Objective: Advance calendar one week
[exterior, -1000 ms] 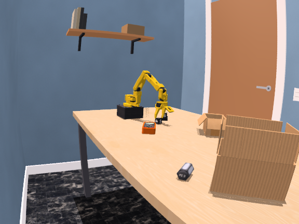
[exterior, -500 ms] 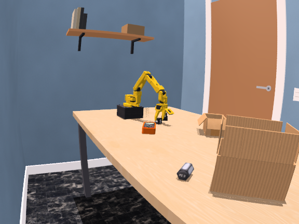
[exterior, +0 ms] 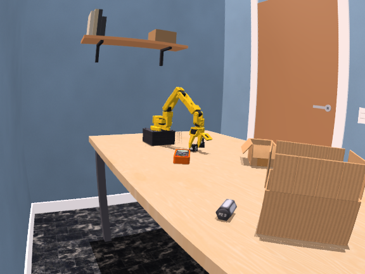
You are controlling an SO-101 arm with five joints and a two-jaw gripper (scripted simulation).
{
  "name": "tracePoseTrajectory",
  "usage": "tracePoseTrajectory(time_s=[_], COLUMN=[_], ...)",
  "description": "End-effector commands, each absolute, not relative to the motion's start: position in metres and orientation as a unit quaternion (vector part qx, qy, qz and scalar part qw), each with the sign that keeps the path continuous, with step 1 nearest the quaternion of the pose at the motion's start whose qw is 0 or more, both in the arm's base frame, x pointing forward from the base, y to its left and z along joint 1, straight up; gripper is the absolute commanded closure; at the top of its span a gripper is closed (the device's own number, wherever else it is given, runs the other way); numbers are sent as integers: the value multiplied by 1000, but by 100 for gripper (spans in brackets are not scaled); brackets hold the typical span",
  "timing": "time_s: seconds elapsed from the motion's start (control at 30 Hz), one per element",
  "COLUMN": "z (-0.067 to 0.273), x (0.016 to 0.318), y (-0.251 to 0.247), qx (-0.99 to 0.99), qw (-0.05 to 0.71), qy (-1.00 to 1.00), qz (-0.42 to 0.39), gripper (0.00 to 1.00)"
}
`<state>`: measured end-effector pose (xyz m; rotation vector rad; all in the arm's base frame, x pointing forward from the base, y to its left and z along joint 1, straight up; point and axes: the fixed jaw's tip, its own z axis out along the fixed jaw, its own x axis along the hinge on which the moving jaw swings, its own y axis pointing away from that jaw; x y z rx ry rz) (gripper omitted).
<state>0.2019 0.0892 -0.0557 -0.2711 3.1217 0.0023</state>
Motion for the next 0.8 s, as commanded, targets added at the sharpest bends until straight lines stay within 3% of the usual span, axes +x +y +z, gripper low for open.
tracePoseTrajectory(time_s=[0.0,0.77], z=[-59,-59], x=[201,203], y=[86,79], qx=[-77,-77], qw=[0,0], qy=[997,997], qz=[0,0], gripper=[66,76])
